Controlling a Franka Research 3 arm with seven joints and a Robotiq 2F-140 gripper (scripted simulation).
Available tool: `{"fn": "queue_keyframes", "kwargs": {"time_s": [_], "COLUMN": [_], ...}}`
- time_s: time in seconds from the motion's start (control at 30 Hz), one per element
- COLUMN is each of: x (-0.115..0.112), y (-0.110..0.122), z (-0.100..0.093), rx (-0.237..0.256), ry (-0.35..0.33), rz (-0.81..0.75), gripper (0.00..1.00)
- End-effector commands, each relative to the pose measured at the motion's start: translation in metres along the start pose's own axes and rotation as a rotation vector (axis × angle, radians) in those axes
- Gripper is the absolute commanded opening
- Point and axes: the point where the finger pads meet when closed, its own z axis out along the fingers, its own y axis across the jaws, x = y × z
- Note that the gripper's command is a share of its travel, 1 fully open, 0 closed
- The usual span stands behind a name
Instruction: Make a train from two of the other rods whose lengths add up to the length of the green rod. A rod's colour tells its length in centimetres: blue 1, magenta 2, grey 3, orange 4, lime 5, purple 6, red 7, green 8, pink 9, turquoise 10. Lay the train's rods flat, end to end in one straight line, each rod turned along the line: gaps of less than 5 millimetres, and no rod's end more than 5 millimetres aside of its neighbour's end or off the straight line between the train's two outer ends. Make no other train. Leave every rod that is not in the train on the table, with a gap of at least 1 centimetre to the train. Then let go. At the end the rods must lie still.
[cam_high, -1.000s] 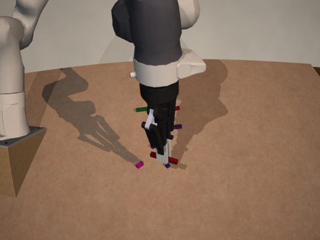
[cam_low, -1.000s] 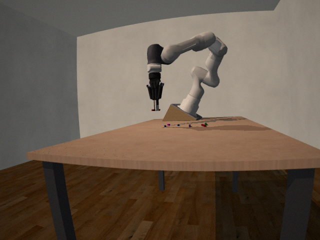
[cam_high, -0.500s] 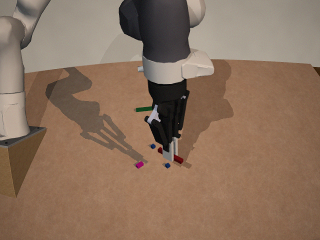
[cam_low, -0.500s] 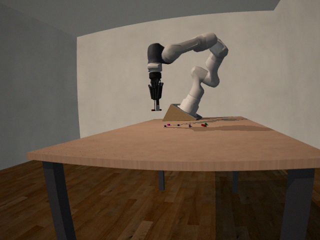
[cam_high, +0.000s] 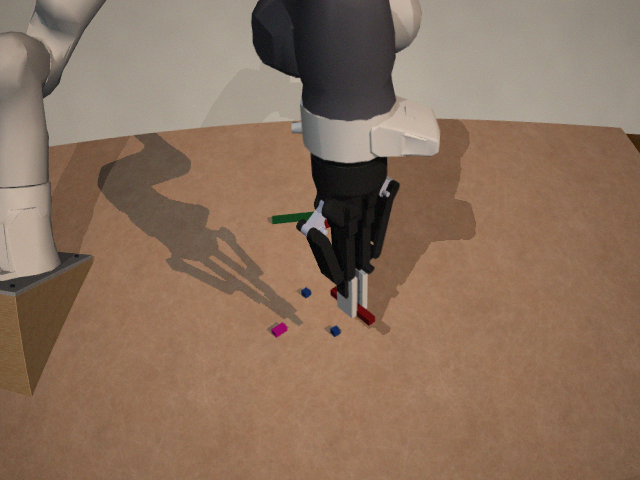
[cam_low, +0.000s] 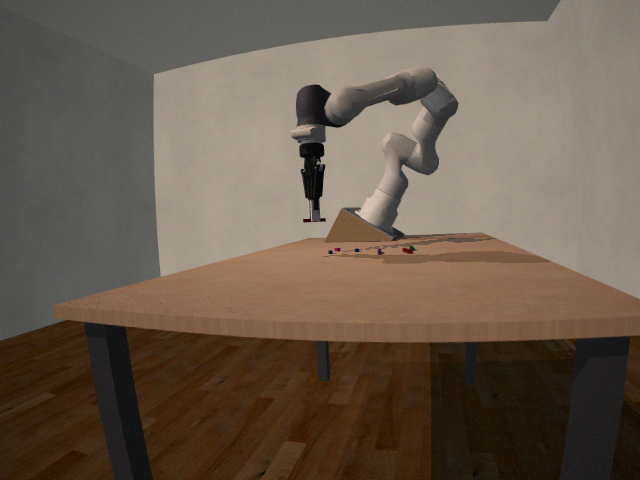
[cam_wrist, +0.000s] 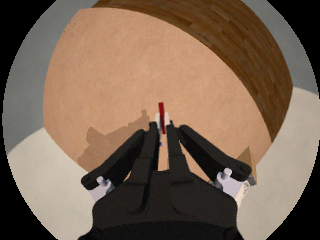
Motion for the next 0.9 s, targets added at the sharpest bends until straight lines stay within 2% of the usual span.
{"fn": "queue_keyframes", "kwargs": {"time_s": [0.0, 0.47, 0.87], "x": [-0.001, -0.001, -0.002], "y": [-0.002, -0.003, -0.003], "z": [0.000, 0.003, 0.034], "rx": [-0.002, -0.002, -0.002], "ry": [-0.009, -0.009, -0.009], "rz": [0.118, 0.119, 0.119], "gripper": [0.03, 0.03, 0.03]}}
